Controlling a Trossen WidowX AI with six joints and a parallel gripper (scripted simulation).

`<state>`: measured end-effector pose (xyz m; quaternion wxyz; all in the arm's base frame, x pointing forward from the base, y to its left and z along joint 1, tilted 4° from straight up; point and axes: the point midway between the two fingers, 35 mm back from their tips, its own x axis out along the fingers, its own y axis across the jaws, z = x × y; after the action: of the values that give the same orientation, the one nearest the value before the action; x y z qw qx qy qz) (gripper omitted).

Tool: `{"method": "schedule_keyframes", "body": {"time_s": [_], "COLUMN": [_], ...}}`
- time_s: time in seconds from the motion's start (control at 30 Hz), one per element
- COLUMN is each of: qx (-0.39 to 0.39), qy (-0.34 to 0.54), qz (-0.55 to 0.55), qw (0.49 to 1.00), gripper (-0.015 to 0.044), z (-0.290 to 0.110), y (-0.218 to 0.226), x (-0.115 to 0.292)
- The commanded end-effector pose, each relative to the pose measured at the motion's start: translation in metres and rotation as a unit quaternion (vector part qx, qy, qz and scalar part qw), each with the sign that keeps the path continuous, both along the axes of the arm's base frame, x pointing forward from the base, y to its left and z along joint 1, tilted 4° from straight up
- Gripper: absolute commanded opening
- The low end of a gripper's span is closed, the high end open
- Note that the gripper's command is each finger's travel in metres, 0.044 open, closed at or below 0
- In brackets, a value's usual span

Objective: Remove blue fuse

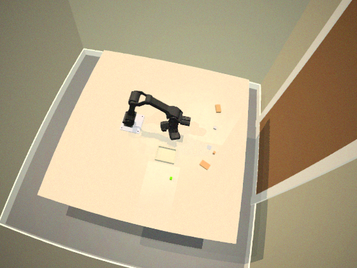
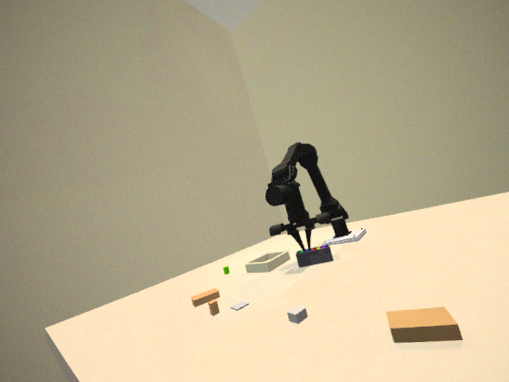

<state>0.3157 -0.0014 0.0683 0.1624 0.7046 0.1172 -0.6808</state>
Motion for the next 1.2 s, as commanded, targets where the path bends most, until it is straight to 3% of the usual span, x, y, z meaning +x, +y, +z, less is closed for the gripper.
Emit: {"method": "schedule_keyframes", "body": {"time_s": [0.0,0.17,1.17], "qx": [0.0,0.0,-0.001], "qy": [0.0,0.0,0.0], "qz": [0.0,0.0,0.0], "qw": [1.0,1.0,1.0], "gripper": [0.0034,0.0001,0.0], "z": [0.0,0.0,0.012], "y": [0.0,0.0,0.001], "x": [0.0,0.0,0.0]}}
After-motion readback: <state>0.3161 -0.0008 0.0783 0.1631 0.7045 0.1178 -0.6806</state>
